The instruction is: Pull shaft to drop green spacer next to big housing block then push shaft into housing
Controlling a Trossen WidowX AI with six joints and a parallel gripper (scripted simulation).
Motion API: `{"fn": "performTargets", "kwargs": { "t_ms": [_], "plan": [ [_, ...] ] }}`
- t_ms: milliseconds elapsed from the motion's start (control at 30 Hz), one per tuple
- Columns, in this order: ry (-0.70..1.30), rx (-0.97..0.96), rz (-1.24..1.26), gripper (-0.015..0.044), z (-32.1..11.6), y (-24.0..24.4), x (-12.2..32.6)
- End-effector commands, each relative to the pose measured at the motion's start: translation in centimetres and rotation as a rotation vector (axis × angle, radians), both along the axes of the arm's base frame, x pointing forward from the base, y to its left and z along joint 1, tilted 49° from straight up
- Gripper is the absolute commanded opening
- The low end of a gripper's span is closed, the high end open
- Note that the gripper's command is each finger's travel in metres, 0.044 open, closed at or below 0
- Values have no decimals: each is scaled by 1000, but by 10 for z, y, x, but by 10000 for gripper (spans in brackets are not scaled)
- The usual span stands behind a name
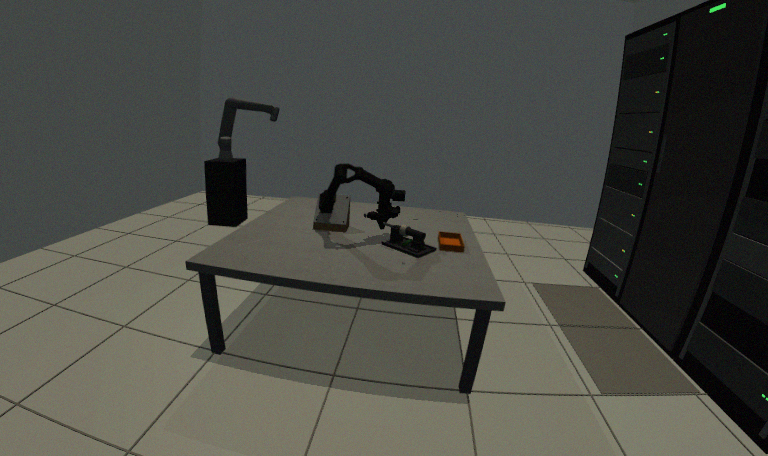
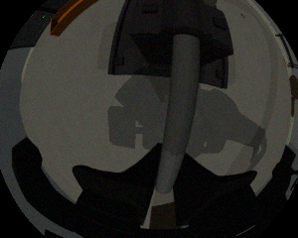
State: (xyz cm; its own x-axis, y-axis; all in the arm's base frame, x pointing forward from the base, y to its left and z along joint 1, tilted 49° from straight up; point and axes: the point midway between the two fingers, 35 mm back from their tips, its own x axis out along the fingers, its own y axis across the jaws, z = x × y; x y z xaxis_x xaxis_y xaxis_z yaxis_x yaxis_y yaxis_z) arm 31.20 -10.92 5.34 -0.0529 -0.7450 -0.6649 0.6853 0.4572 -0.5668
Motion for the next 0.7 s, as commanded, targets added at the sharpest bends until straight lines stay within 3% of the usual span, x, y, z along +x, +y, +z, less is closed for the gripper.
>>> {"fn": "performTargets", "kwargs": {
  "t_ms": [0,667],
  "plan": [
    [-5,-5,3,0,3,-2,4],
    [-5,-6,3,0,6,-5,8]
  ]
}}
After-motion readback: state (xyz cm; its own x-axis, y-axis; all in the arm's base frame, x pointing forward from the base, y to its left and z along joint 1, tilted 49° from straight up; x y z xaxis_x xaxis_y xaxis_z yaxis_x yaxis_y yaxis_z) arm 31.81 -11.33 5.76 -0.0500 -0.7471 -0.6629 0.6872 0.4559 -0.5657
